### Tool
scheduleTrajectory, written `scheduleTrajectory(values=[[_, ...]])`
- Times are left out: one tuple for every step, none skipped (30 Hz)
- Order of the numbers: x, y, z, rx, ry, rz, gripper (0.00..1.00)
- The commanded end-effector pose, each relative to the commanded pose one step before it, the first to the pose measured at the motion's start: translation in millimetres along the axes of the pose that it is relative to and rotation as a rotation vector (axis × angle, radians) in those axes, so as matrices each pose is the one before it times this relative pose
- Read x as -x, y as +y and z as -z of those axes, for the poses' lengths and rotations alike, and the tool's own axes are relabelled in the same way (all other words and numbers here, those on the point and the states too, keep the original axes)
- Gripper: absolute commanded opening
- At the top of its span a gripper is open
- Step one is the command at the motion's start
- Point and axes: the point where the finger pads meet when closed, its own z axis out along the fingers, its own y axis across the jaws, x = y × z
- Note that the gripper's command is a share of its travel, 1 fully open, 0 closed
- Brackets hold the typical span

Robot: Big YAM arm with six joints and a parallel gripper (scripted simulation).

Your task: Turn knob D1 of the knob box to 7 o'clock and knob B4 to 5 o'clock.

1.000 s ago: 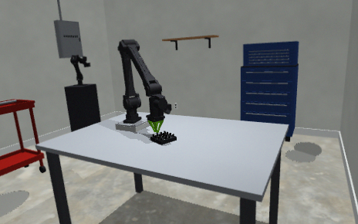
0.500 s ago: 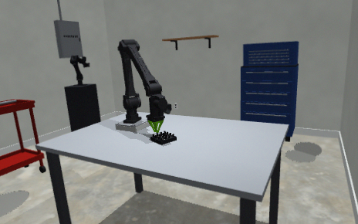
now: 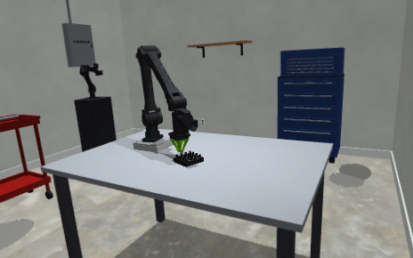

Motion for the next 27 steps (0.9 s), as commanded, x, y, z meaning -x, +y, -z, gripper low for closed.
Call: scheduleTrajectory(values=[[-1.32, -9.67, 4.91, -0.02436, -0.00111, 0.01243, 0.2], [0.0, 0.0, 0.0, 0.0, 0.0, 0.0, 0.2], [0.0, 0.0, 0.0, 0.0, 0.0, 0.0, 0.2], [0.0, 0.0, 0.0, 0.0, 0.0, 0.0, 0.2], [0.0, 0.0, 0.0, 0.0, 0.0, 0.00002, 0.2], [0.0, 0.0, 0.0, 0.0, 0.0, 0.0, 0.2], [0.0, 0.0, 0.0, 0.0, 0.0, 0.0, 0.2], [0.0, 0.0, 0.0, 0.0, 0.0, 0.0, 0.2], [0.0, 0.0, 0.0, 0.0, 0.0, 0.0, 0.2], [0.0, 0.0, 0.0, 0.0, 0.0, 0.0, 0.2], [0.0, 0.0, 0.0, 0.0, 0.0, 0.0, 0.2], [0.0, 0.0, 0.0, 0.0, 0.0, 0.0, 0.2], [0.0, 0.0, 0.0, 0.0, 0.0, 0.0, 0.2], [0.0, 0.02, -0.05, 0.00005, -0.00001, 0.0, 0.2], [0.01, 0.09, -0.27, 0.00027, -0.00004, 0.0, 0.2], [0.04, 0.23, -0.65, 0.00067, -0.00011, 0.0, 0.2], [0.06, 0.41, -1.16, 0.00119, -0.00019, -0.00001, 0.2], [0.18, 1.16, -1.76, 0.00398, -0.00063, 0.0, 0.2], [0.29, 1.82, -2.1, 0.00595, -0.00095, 0.0, 0.2], [0.0, 0.0, 0.0, 0.0, 0.0, 0.0, 0.2], [0.0, 0.0, 0.0, 0.0, 0.0, 0.0, 0.2], [0.14, 1.11, 2.66, -0.00123, 0.0002, -0.00003, 0.2], [-0.32, -1.91, -1.22, -0.00398, 0.00064, -0.00007, 0.2], [-0.5, -3.04, -1.28, -0.00337, 0.00054, -0.00008, 0.2], [0.27, 1.81, -1.68, 0.00355, -0.00056, -0.00004, 0.2], [0.37, 2.47, -2.11, 0.00486, -0.00077, -0.00004, 0.2], [0.39, 2.59, -2.22, 0.00508, -0.00081, -0.00005, 0.2]])
